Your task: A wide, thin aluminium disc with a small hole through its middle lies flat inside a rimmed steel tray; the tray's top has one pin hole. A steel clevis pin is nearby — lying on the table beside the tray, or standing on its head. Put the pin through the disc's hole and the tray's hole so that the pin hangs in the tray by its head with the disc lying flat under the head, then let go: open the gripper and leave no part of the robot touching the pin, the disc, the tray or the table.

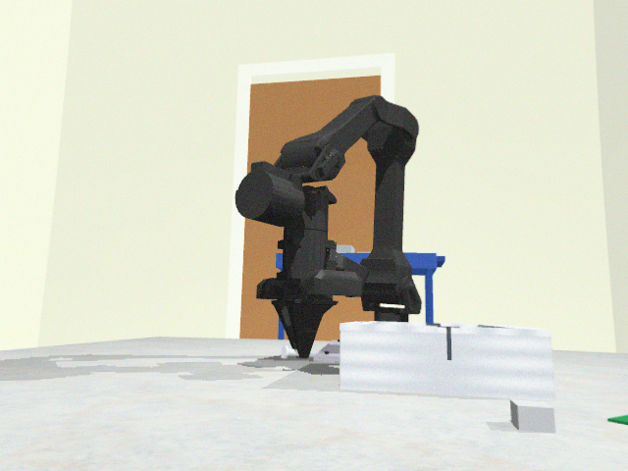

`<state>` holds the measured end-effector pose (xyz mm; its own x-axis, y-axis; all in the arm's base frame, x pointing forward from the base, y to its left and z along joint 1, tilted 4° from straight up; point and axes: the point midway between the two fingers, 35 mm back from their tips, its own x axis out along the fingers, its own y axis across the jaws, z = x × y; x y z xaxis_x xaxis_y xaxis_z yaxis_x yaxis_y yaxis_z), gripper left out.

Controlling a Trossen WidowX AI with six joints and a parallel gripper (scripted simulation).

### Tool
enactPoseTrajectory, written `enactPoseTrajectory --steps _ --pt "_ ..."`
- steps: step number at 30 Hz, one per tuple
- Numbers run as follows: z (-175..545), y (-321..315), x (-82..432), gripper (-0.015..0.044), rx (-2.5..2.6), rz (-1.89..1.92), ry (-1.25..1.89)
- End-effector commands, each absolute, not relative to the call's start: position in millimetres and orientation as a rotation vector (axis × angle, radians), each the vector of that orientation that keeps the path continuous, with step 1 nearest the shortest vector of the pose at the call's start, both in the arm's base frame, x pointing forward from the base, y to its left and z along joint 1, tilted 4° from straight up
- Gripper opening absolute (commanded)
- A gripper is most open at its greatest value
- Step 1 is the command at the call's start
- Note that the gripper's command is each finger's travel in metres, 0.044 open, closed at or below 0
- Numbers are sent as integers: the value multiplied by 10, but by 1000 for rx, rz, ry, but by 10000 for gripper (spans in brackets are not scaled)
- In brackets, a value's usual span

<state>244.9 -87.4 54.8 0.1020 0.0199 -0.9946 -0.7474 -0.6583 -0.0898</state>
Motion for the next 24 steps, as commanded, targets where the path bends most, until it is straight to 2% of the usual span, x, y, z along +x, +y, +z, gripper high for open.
enactPoseTrajectory --steps 1,23,24 --pt "435 -871 2439 0 -1763 1627 721" --pt "382 -870 2443 0 -1763 1627 721" --pt "397 -866 2445 26 -1767 1627 713"
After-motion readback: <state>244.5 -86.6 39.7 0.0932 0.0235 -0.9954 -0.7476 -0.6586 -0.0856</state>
